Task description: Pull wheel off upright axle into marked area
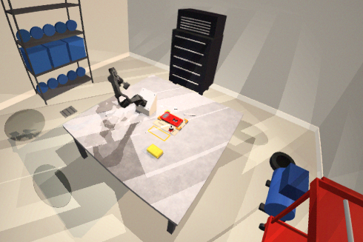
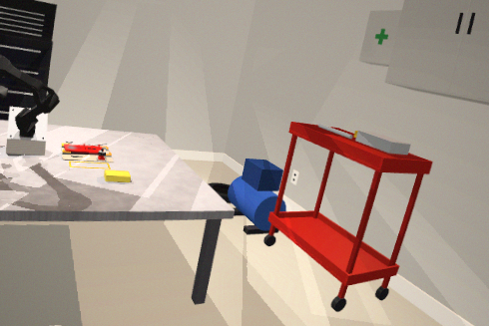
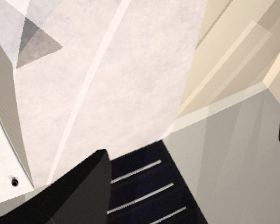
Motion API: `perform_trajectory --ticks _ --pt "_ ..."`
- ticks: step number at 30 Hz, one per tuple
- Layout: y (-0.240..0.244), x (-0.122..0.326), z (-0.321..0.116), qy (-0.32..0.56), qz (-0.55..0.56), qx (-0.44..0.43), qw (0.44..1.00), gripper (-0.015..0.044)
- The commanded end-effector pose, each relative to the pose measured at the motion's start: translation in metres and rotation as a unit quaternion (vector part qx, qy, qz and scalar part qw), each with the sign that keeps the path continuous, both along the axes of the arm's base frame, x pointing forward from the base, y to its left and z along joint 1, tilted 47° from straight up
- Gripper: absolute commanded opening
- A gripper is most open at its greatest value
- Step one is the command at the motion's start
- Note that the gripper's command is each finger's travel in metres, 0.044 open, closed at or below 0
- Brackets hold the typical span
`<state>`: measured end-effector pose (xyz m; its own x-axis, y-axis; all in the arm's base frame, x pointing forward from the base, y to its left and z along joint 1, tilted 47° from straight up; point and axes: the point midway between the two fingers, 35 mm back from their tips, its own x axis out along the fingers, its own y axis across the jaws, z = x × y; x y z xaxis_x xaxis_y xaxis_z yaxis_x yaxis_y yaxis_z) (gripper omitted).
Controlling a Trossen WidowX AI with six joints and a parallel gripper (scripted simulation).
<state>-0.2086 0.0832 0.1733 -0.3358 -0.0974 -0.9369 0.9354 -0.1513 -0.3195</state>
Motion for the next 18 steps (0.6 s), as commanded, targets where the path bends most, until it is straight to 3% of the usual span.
perform_trajectory --ticks 1,4,18 --pt "0.002 0.0 0.0 -0.001 -0.006 0.0 1.0 0.0374" --pt "0.024 0.006 -0.003 -0.016 -0.083 -0.003 0.996 0.03" --pt "0.142 0.085 -0.022 -0.087 -0.476 -0.01 0.875 0.03"
